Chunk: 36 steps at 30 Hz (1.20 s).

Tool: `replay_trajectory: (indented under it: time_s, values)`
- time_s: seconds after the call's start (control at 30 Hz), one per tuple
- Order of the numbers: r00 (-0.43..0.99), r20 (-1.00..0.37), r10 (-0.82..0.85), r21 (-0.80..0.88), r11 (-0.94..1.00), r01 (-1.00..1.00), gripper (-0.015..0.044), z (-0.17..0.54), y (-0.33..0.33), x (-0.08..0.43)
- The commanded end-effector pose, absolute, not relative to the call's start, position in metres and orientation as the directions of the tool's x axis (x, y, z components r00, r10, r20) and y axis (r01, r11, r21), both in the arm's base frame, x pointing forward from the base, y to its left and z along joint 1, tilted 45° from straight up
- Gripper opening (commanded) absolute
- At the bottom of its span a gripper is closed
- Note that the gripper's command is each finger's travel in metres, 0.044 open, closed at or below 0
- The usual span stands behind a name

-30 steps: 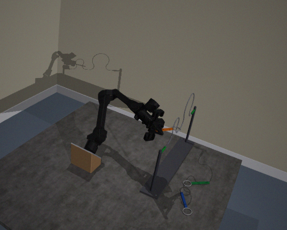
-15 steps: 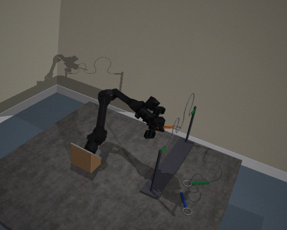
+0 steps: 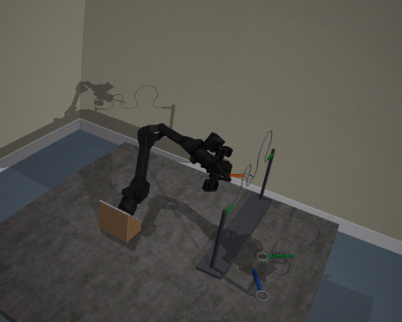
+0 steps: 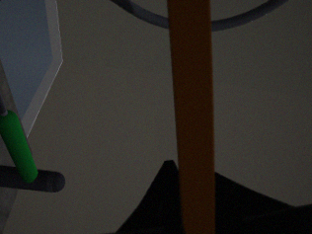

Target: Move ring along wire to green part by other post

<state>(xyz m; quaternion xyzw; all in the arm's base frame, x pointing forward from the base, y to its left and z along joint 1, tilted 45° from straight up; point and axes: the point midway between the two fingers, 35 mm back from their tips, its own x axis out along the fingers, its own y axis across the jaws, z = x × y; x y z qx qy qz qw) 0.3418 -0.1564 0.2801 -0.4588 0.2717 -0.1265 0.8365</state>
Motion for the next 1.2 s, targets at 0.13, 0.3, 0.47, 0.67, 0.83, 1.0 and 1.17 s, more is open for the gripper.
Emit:
replay_trajectory:
  time_s: [0.13, 0.3, 0.47, 0.67, 0.83, 1.0, 1.17]
  values:
    - [0.826, -0.342, -0.448, -0.816, 0.577, -0.025, -0.015, 0.285, -0.156, 0.343]
    - [0.828, -0.356, -0.433, -0.792, 0.61, -0.022, -0.015, 0.284, -0.155, 0.343]
    - [0.831, -0.373, -0.413, -0.759, 0.651, -0.017, -0.015, 0.281, -0.153, 0.343]
    - [0.835, -0.399, -0.378, -0.7, 0.714, -0.011, -0.015, 0.277, -0.15, 0.344]
    - [0.841, -0.424, -0.337, -0.628, 0.779, -0.004, -0.015, 0.272, -0.145, 0.344]
    - [0.847, -0.447, -0.288, -0.538, 0.843, 0.002, -0.015, 0.267, -0.139, 0.345]
    - [0.854, -0.465, -0.234, -0.438, 0.899, 0.007, -0.015, 0.262, -0.132, 0.346]
